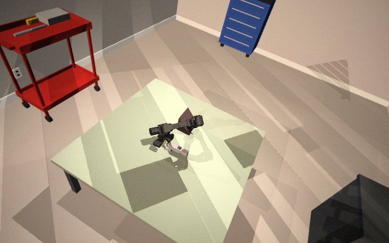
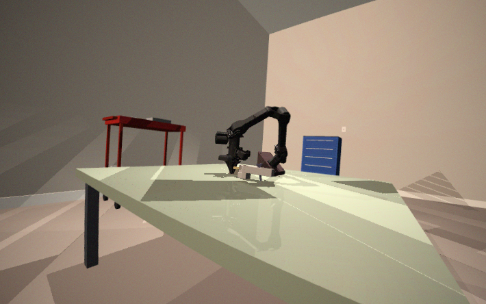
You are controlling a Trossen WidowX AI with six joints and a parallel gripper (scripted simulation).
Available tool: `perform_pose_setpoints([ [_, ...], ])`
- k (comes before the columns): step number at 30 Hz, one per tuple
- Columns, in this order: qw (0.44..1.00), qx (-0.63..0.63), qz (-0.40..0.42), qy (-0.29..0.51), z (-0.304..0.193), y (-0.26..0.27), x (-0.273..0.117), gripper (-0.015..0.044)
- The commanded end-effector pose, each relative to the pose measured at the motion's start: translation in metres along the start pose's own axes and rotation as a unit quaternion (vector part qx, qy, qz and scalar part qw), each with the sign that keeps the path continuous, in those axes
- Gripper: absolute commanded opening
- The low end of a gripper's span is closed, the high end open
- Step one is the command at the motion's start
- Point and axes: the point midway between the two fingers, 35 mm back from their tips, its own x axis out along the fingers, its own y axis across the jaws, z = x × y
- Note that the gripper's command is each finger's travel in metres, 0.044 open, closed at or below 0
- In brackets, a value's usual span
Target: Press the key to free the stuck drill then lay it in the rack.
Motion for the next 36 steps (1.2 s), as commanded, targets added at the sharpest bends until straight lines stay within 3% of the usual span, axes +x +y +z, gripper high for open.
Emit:
perform_pose_setpoints([
  [1, 1.000, 0.000, 0.000, 0.000, 0.000, 0.000, 0.000, 0.0000],
  [36, 1.000, 0.003, 0.001, -0.002, -0.012, 0.001, -0.003, 0.0000],
])
